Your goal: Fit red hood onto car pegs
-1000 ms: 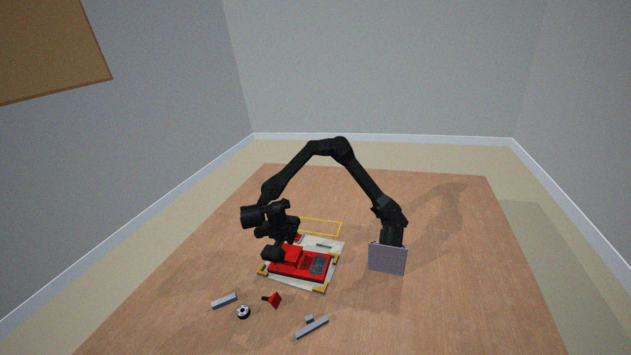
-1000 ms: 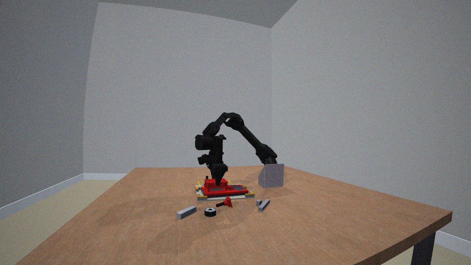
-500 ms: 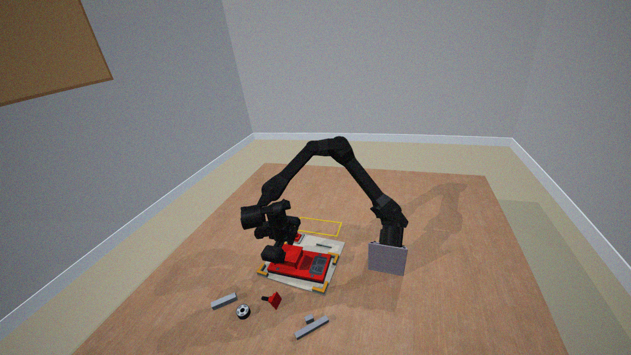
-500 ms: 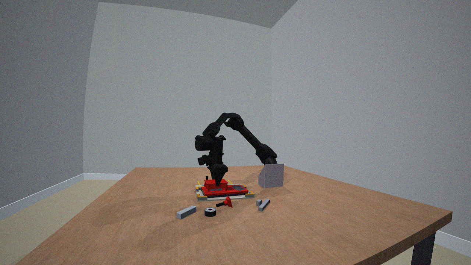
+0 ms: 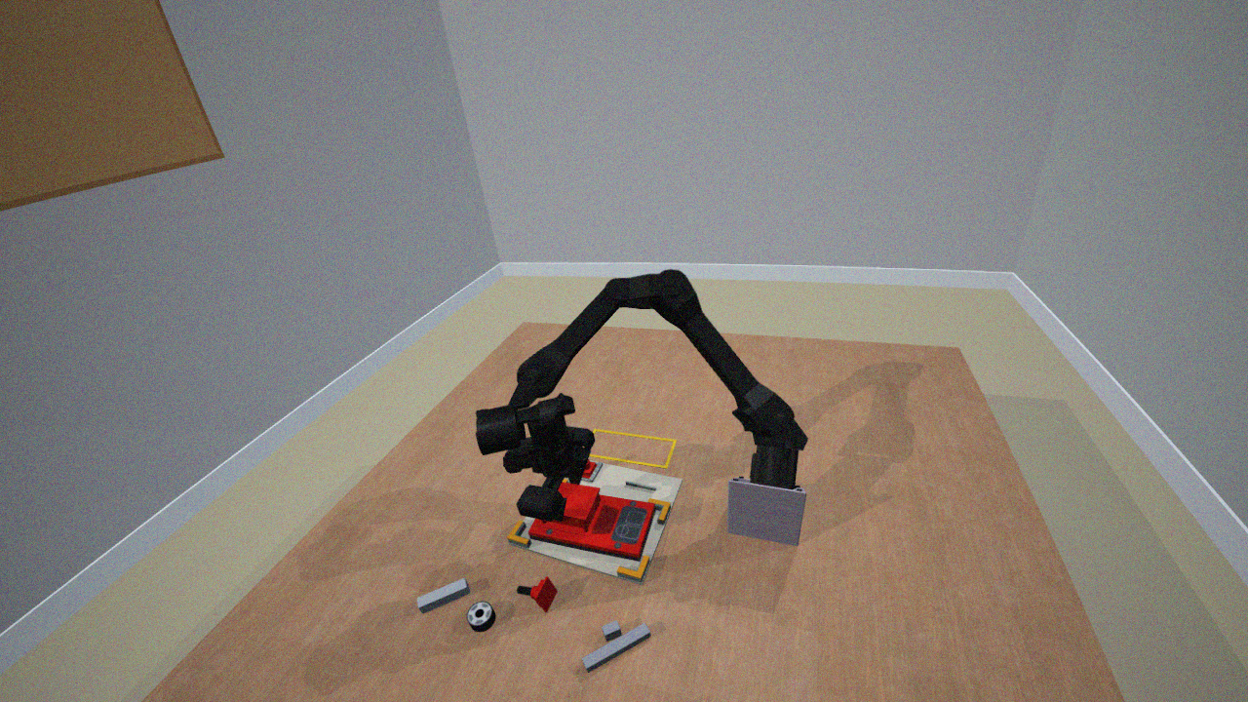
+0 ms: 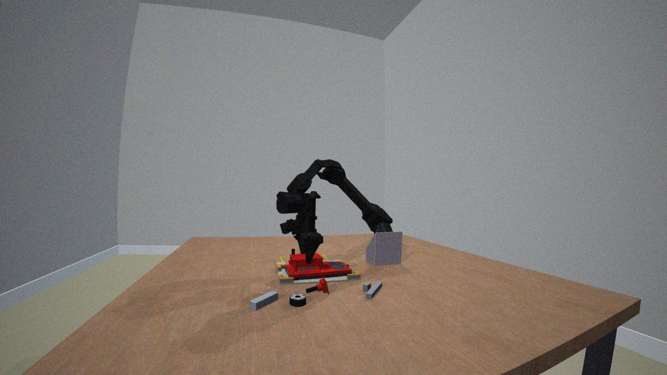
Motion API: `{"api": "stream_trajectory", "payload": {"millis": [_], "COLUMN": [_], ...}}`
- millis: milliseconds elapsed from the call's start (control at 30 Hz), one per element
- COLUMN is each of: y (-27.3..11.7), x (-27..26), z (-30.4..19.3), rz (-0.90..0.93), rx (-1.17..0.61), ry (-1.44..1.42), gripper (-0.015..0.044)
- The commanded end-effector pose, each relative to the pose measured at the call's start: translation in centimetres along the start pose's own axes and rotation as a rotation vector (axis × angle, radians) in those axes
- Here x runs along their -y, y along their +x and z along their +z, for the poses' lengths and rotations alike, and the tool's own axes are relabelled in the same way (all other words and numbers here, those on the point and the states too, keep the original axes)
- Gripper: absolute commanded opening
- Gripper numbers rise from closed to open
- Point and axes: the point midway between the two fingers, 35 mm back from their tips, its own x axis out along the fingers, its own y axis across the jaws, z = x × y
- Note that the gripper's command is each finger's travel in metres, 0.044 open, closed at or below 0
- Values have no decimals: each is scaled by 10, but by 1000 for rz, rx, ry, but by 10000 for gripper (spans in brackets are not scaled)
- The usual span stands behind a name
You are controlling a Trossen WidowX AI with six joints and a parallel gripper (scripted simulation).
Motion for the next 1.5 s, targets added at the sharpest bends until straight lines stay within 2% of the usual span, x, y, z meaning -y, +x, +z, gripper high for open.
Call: {"api": "stream_trajectory", "payload": {"millis": [0,1467], "y": [-3,3], "x": [0,0], "z": [1,0], "rz": [3,1], "rx": [3,6], "ry": [6,2], "gripper": [0,0]}}
